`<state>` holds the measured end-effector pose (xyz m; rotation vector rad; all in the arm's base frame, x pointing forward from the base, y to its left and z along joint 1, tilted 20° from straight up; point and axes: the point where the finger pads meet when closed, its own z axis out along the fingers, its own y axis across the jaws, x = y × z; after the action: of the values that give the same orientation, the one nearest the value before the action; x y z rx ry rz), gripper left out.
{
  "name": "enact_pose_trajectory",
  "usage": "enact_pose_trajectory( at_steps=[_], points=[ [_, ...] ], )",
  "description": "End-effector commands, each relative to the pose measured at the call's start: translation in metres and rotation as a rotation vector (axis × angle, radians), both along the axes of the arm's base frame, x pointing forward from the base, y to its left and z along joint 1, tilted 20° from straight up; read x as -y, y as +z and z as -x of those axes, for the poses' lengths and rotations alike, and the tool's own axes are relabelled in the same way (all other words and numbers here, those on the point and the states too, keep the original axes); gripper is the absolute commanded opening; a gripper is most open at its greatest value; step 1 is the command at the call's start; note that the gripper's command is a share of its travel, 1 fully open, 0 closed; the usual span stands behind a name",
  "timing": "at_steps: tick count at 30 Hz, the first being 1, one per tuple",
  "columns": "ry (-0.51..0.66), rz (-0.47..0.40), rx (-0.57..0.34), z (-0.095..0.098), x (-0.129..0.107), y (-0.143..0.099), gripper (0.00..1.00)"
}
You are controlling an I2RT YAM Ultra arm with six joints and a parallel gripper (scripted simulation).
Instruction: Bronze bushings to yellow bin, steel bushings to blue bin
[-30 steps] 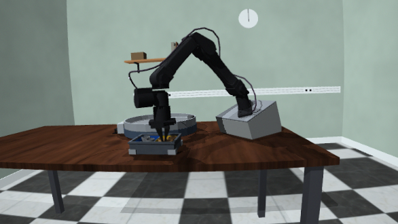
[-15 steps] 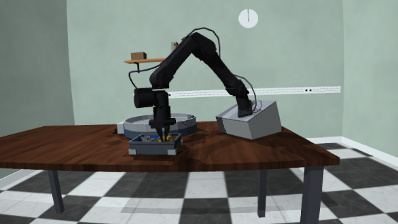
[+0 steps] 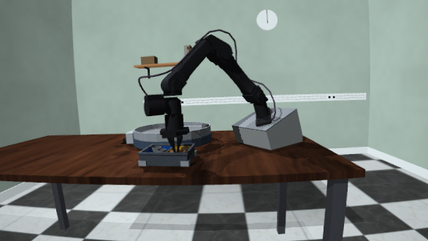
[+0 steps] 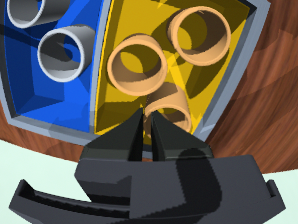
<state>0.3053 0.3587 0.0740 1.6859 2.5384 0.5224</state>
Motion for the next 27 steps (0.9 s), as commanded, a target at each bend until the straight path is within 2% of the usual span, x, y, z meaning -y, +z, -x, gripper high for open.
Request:
enact_pose_trajectory(
  at_steps=[1, 27],
  points=[
    [-0.002, -0.022, 0.024, -0.0004, -0.003, 0.0136, 0.0],
    [-0.002, -0.029, 0.029, -0.0029, -0.0041, 0.0205, 0.0]
  ],
)
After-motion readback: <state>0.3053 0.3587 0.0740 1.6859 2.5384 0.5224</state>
